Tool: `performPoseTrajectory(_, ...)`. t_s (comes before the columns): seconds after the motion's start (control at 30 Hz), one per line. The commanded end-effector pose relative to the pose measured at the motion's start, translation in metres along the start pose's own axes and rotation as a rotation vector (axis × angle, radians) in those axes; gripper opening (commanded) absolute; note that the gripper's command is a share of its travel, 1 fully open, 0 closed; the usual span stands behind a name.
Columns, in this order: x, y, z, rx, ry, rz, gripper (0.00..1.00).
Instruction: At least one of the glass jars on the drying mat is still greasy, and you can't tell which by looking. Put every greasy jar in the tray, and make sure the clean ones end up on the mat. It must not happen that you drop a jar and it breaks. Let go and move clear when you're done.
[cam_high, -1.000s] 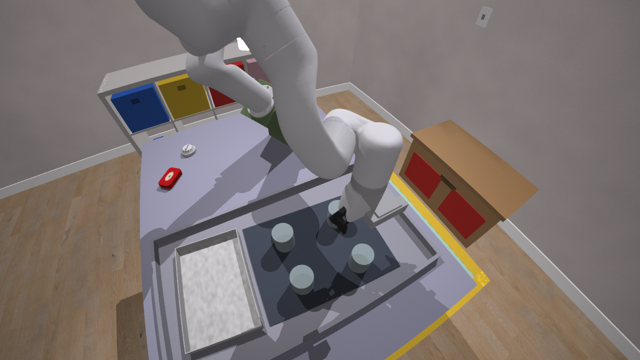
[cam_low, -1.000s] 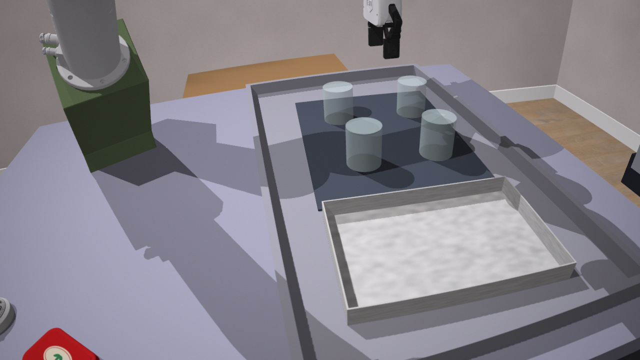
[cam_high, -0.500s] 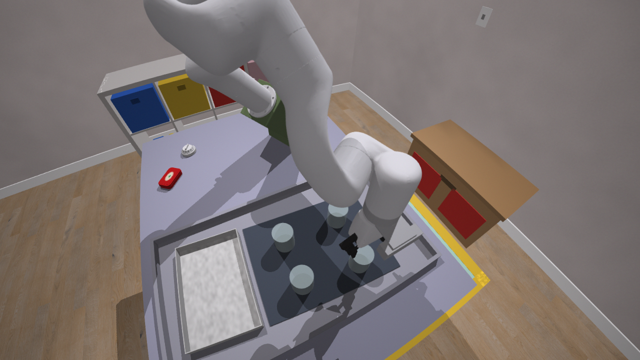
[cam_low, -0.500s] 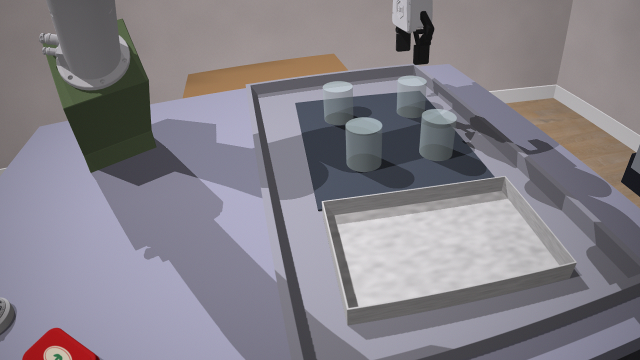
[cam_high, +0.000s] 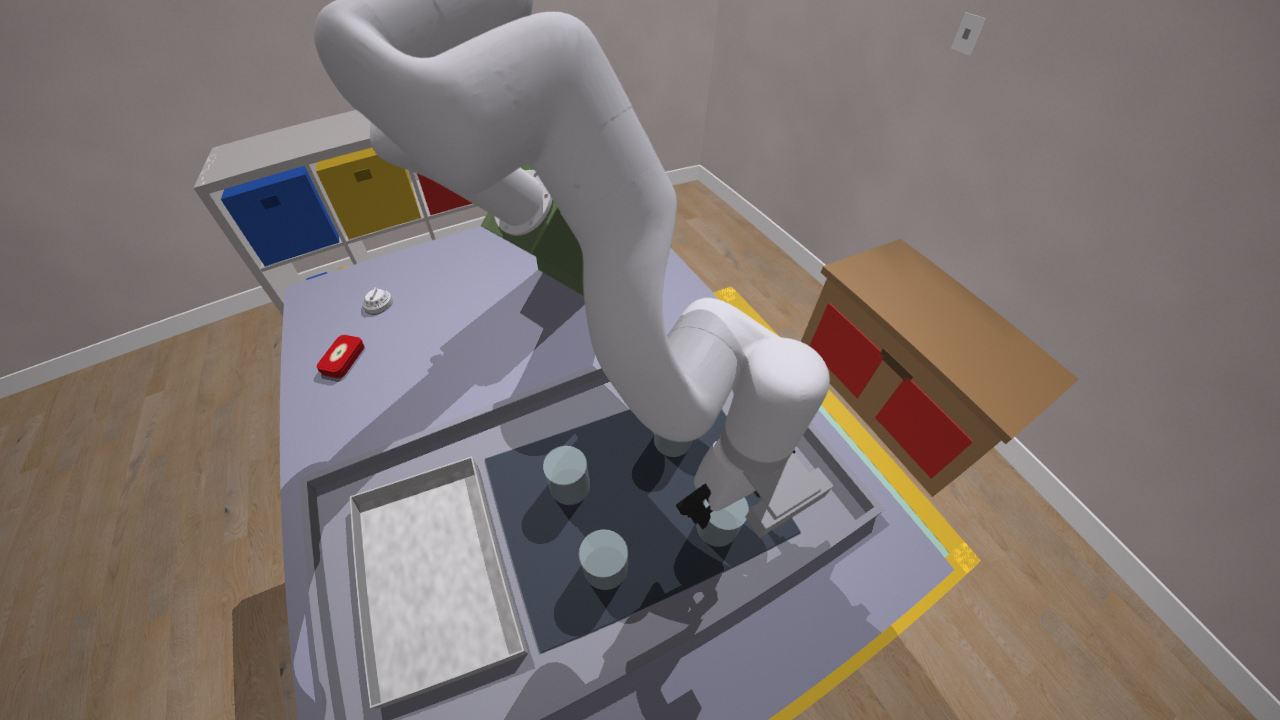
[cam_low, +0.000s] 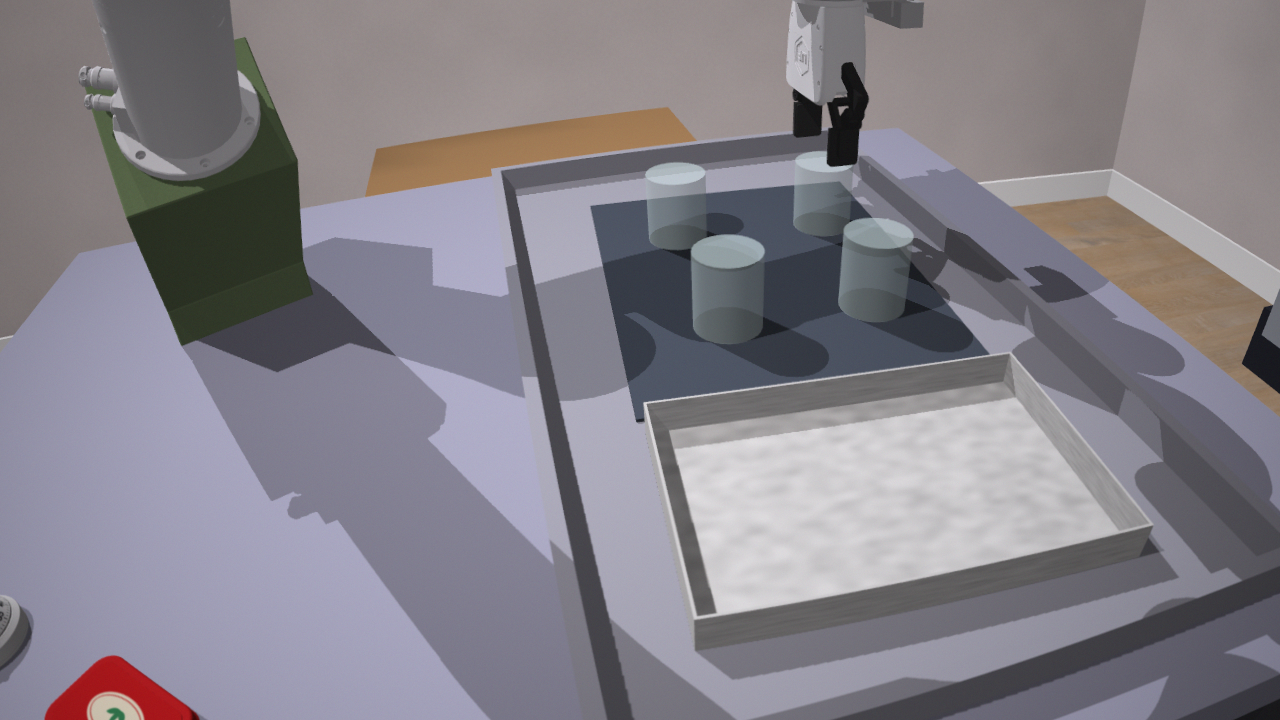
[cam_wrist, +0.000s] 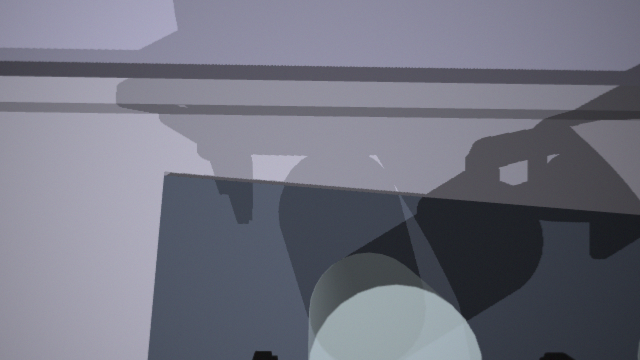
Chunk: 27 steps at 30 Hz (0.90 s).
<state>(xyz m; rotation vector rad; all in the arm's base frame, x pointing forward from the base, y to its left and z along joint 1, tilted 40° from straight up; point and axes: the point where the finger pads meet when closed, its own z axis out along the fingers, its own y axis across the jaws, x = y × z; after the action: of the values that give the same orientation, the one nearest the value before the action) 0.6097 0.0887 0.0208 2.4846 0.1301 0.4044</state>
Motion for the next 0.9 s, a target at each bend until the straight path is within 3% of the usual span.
performPoseTrajectory(0.0, 0.002, -0.001, 0.000, 0.003, 0.004, 0.000, 1.00)
performPoseTrajectory(0.87, 0.002, -0.001, 0.043, 0.003, 0.004, 0.000, 1.00)
